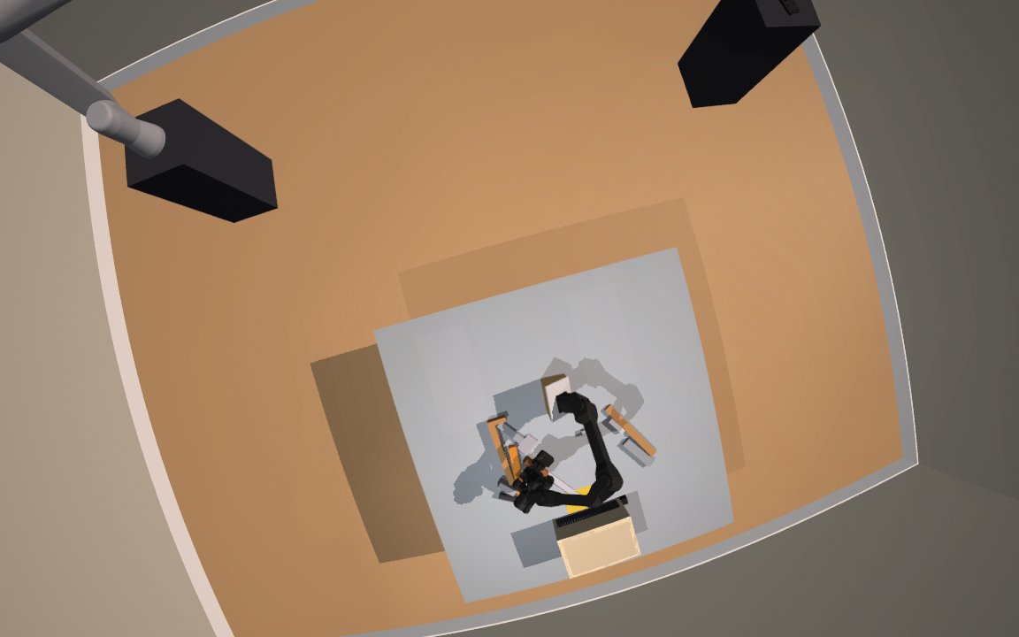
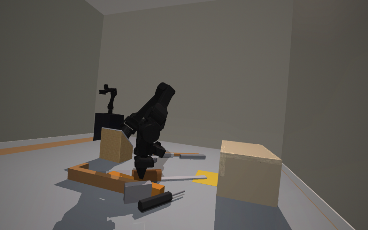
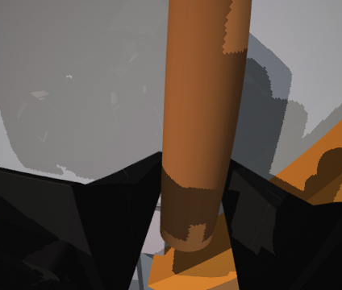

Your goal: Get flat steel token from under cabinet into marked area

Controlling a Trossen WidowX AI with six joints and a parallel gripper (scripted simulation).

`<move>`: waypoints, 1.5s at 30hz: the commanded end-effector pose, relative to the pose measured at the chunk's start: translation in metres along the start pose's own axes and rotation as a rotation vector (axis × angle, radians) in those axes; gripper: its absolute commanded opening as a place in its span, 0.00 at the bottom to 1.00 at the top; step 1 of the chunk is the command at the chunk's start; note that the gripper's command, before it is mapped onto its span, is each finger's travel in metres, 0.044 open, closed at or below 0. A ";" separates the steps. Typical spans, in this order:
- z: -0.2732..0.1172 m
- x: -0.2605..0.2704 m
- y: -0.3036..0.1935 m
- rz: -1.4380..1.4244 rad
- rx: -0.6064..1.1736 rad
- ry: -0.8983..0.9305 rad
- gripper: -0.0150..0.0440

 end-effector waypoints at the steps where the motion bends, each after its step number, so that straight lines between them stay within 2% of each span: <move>1: -0.002 -0.006 -0.001 0.000 0.000 -0.007 0.25; 32: -0.003 -0.031 -0.011 0.001 0.000 -0.009 0.25; 45: -0.003 -0.031 -0.011 0.090 0.000 -0.009 0.25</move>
Point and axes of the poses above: the point midway between the two fingers, 35 mm back from their tips, its own z axis out along the fingers, its own x axis across the jaws, y = z × x, the point moved 9 cm from there along -z, back along the fingers, and after that the axes turned 9 degrees about z, right-handed, at the moved point
